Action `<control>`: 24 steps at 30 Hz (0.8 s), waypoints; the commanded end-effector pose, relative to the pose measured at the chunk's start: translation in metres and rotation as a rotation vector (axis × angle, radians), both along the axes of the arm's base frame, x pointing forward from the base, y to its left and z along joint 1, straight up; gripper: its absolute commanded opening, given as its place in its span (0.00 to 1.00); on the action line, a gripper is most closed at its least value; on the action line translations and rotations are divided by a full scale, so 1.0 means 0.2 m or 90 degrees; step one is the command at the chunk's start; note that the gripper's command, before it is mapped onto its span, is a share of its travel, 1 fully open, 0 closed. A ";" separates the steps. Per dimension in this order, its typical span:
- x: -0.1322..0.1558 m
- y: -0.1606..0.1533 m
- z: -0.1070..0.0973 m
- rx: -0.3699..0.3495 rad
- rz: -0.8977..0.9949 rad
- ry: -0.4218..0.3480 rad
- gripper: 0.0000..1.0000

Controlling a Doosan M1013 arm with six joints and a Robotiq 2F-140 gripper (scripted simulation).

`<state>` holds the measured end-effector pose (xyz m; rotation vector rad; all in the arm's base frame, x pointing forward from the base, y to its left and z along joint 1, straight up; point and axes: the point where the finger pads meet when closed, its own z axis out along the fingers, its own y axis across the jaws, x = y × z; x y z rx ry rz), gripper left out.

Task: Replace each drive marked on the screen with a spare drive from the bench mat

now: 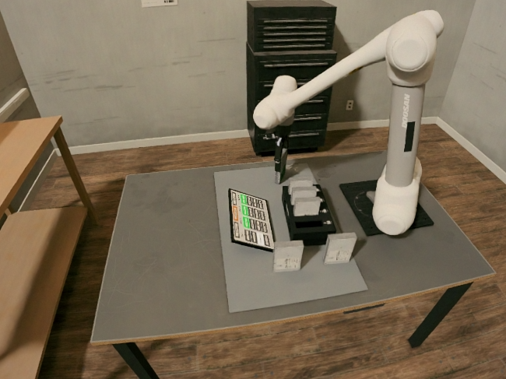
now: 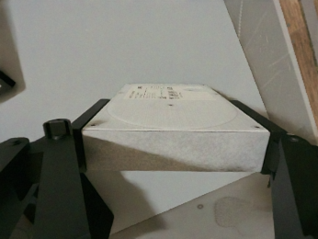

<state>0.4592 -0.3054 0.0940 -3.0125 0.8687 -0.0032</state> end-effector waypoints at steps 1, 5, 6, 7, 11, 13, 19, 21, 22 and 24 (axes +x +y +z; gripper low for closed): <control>0.00 0.00 0.01 0.000 0.000 -0.001 0.10; 0.00 0.00 0.02 0.000 0.000 -0.001 0.10; 0.00 0.00 0.03 0.000 0.000 -0.001 0.10; 0.00 0.00 0.03 0.000 0.000 -0.001 0.10; 0.00 0.00 0.06 0.000 0.000 -0.001 0.10; 0.00 0.00 0.06 0.000 0.000 -0.001 0.10; 0.00 0.00 0.12 0.000 0.000 -0.001 0.10; 0.00 0.00 0.14 0.000 0.000 -0.001 0.10; 0.00 0.00 0.16 0.000 0.000 -0.001 0.10; 0.00 0.00 0.18 0.000 0.000 -0.001 0.10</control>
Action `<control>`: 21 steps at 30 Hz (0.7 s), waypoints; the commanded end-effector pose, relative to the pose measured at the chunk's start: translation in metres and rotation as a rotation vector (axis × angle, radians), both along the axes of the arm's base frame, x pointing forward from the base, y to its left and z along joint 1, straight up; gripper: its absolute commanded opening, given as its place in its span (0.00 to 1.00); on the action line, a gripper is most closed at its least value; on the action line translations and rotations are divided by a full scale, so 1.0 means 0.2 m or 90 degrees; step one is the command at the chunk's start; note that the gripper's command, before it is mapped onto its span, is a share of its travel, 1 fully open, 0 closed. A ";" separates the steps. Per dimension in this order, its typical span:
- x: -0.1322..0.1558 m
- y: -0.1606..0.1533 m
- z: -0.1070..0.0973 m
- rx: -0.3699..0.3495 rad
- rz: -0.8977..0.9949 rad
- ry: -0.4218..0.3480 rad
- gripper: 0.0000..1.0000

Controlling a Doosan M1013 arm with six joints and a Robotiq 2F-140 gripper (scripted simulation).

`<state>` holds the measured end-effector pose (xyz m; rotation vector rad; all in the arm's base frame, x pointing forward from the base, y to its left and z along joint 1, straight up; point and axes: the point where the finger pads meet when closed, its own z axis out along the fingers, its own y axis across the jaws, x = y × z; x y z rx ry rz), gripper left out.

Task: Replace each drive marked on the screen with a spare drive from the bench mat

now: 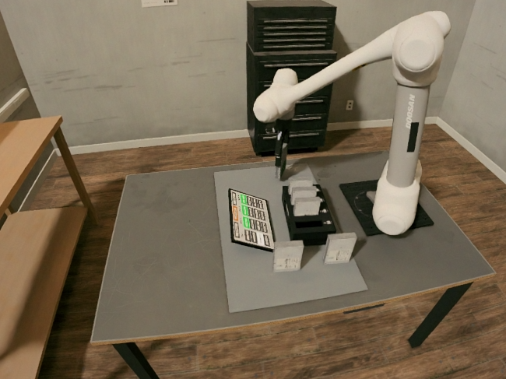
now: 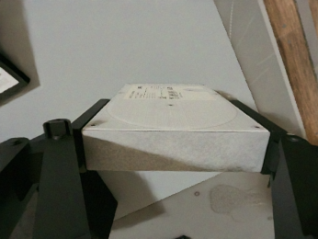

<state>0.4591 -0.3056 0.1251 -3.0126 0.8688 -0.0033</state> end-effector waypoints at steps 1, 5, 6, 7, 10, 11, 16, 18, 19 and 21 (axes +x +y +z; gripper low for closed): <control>0.00 0.00 0.04 0.000 0.000 -0.001 0.10; 0.00 0.00 0.09 0.000 0.000 -0.001 0.10; 0.00 0.00 0.09 0.000 0.000 -0.001 0.10; 0.00 0.00 0.11 0.000 0.000 -0.001 0.10; 0.00 0.00 0.16 0.000 0.000 -0.001 0.10; 0.00 0.00 0.18 0.000 0.000 -0.001 0.10; 0.00 0.00 0.27 0.000 0.000 -0.001 0.10; 0.00 0.00 0.31 0.000 0.000 -0.001 0.10; 0.00 0.00 0.32 0.000 0.000 -0.001 0.10; 0.00 0.00 0.36 0.000 0.000 -0.001 0.10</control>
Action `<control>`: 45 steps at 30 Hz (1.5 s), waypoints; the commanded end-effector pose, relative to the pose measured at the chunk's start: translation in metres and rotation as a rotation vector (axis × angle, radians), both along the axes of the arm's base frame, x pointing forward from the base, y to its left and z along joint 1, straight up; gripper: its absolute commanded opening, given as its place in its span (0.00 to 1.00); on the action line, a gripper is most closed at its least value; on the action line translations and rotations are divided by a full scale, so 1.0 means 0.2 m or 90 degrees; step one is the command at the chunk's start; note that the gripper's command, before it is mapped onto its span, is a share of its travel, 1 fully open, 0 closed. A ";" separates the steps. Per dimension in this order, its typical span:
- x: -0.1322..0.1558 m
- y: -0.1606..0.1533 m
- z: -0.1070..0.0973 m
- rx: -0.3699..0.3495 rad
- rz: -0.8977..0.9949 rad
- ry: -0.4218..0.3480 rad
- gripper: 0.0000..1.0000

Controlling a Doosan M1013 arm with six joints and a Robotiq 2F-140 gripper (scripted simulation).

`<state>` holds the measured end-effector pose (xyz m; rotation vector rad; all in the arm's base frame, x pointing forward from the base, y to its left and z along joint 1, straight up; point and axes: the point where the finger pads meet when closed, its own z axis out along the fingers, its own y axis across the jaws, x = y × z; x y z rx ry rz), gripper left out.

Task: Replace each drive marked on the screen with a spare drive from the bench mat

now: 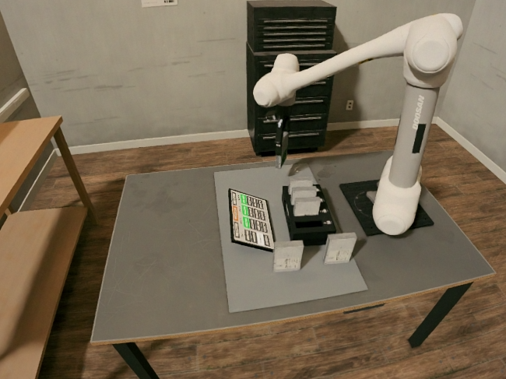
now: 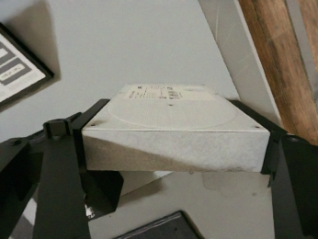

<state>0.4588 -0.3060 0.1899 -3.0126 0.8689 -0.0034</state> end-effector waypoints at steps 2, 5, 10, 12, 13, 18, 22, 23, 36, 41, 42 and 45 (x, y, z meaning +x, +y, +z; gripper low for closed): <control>0.00 0.00 0.04 0.000 0.000 -0.001 0.10; 0.00 0.00 0.09 0.000 0.000 -0.001 0.10; 0.00 0.00 0.18 0.000 0.000 -0.001 0.10; 0.00 0.00 0.21 0.000 0.000 -0.001 0.10; 0.00 0.00 0.23 0.000 0.000 -0.001 0.10; 0.00 0.00 0.28 0.000 0.000 -0.001 0.10; 0.00 0.00 0.32 0.000 0.000 -0.001 0.10; 0.00 0.00 0.33 0.000 0.000 -0.001 0.10; 0.00 0.00 0.41 0.000 0.000 -0.001 0.10; 0.00 0.00 0.42 0.000 0.000 -0.001 0.10; 0.00 0.00 0.42 0.000 0.000 -0.001 0.10; 0.00 0.00 0.42 0.000 0.000 -0.001 0.10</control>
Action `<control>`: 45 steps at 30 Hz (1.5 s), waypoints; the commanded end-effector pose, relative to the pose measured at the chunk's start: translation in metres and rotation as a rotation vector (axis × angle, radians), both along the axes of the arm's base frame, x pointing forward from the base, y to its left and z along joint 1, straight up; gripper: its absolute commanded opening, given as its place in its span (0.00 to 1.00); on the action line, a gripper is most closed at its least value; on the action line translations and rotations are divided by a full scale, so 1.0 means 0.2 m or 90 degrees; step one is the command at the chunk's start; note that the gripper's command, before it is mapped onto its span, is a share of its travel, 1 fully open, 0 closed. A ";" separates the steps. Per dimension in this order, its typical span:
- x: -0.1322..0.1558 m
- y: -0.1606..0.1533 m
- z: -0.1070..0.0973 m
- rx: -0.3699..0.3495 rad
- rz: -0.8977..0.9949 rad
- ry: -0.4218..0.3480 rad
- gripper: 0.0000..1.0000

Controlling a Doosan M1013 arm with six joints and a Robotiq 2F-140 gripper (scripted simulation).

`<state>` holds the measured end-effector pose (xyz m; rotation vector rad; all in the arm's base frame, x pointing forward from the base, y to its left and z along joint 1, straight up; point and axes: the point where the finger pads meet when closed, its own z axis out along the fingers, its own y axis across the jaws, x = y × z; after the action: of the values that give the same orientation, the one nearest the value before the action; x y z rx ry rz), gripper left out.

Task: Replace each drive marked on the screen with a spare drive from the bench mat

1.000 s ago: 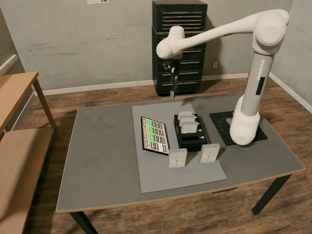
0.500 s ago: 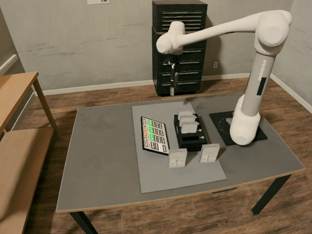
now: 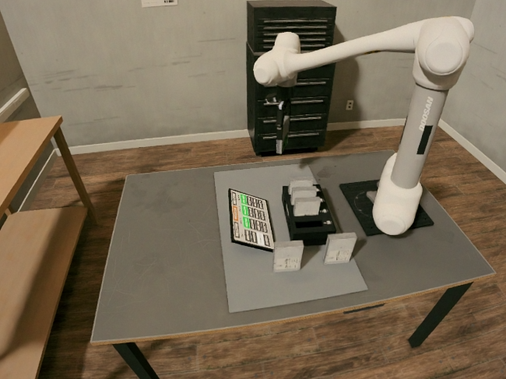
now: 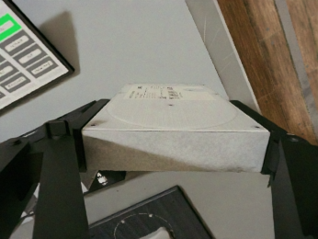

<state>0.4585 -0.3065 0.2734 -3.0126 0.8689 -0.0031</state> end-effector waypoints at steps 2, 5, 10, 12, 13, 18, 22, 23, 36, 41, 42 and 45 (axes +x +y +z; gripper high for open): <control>0.00 0.00 0.00 0.000 0.000 -0.001 0.10; 0.00 0.00 0.00 0.000 0.000 -0.001 0.10; 0.00 0.00 0.00 0.000 0.001 -0.001 0.10; 0.00 0.00 0.00 0.000 0.002 -0.001 0.10; 0.00 0.01 0.00 0.000 0.003 -0.001 0.10; 0.01 0.02 0.00 0.000 0.012 -0.001 0.10; 0.02 0.04 0.01 0.000 0.025 -0.001 0.10; 0.02 0.05 0.01 0.000 0.029 -0.001 0.10; 0.06 0.16 0.01 -0.001 0.098 -0.001 0.10; 0.08 0.22 0.01 -0.001 0.135 -0.001 0.10; 0.08 0.22 0.01 -0.001 0.135 -0.001 0.10; 0.10 0.28 0.01 -0.001 0.167 -0.001 0.10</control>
<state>0.4759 -0.2576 0.2745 -3.0937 0.5138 -0.0038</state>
